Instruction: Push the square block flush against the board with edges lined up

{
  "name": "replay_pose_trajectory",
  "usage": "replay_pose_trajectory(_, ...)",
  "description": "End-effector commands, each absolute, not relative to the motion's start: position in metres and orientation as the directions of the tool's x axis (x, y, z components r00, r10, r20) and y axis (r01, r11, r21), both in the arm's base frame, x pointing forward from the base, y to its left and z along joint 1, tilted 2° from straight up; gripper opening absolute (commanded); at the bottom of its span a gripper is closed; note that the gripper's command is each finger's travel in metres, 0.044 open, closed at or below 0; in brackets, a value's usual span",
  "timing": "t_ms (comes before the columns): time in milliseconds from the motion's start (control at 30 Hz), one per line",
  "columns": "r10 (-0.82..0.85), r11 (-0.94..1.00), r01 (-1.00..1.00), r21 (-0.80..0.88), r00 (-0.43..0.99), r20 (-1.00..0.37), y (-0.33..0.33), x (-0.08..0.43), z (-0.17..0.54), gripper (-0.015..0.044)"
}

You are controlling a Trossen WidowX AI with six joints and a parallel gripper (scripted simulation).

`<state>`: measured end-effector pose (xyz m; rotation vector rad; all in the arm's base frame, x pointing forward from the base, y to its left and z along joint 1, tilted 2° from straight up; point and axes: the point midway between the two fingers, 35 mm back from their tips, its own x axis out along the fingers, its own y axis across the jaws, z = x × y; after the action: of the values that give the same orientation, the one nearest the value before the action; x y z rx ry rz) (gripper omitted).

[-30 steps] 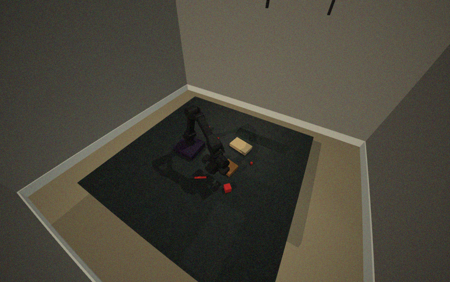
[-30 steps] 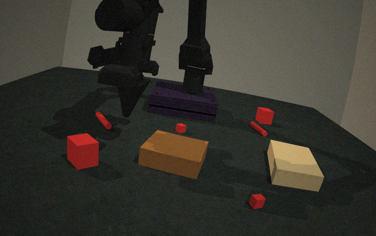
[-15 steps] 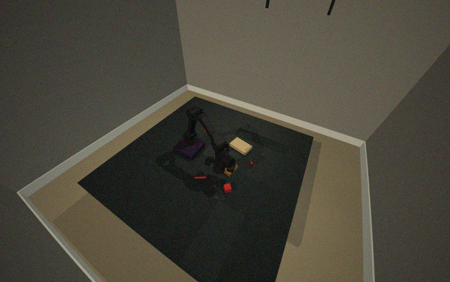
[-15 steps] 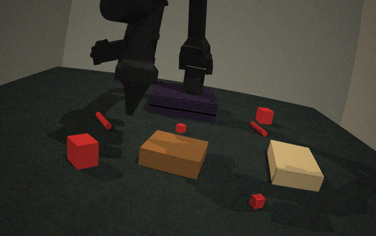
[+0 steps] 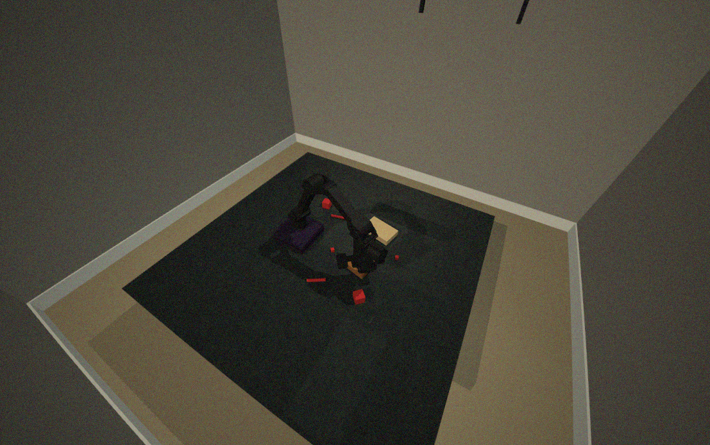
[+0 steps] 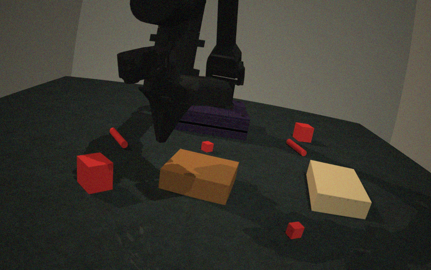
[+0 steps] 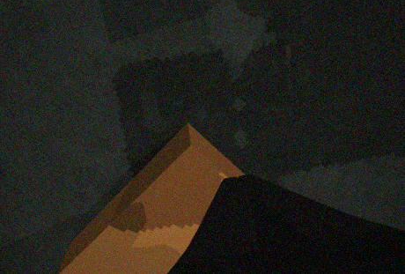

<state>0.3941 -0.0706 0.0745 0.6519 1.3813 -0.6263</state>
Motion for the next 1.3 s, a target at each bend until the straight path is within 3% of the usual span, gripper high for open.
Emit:
replay_pose_trajectory(0,-0.022,0.774,0.632,0.034,0.080,-0.997,-0.062,0.404,0.073,0.0000)
replay_pose_trajectory(533,-0.016,0.988,0.155,-0.004,0.076,-0.997,-0.021,0.440,0.073,0.0000)
replay_pose_trajectory(733,-0.016,0.989,0.149,-0.004,0.076,-0.997,-0.021,0.441,0.070,0.0000)
replay_pose_trajectory(900,-0.016,0.989,0.149,-0.004,0.076,-0.997,-0.022,0.445,0.018,0.0000)
replay_pose_trajectory(1267,-0.016,0.989,0.149,-0.004,0.076,-0.997,-0.021,0.439,0.018,0.0000)
